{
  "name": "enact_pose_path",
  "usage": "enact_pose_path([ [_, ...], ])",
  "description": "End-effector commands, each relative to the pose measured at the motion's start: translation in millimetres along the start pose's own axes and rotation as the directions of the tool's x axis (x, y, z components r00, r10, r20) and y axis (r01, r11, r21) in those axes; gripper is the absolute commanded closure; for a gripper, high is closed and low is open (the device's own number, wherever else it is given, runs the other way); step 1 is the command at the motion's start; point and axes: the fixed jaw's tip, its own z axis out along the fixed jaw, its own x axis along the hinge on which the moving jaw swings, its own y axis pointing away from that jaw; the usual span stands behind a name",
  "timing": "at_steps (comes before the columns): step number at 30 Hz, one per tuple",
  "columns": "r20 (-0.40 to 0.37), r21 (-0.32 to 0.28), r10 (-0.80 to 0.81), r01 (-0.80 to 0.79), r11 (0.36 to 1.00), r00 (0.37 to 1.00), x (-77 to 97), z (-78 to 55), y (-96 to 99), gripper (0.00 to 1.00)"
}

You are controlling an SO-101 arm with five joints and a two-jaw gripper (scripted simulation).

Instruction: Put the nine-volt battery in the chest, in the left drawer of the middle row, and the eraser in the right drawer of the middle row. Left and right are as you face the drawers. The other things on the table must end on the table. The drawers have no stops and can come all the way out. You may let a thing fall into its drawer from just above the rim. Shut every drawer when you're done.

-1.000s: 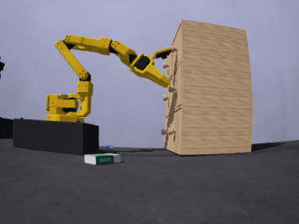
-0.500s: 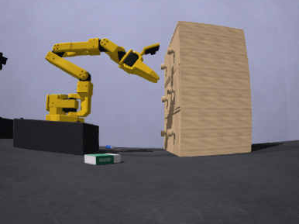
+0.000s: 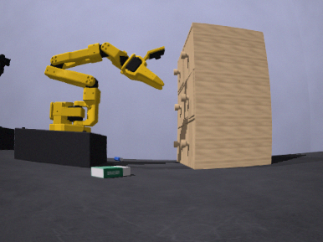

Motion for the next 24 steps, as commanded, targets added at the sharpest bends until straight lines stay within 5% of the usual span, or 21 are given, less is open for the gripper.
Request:
enact_pose_path([
  [1,-0.025,-0.009,-0.012,0.012,1.0,1.0,6.3,0.8,2.0,0.79],
  [14,-0.027,-0.043,0.02,-0.021,0.999,0.999,-16.0,-41.7,8.5,0.79],
  [24,-0.027,-0.043,0.02,-0.021,0.999,0.999,-16.0,-41.7,8.5,0.79],
])
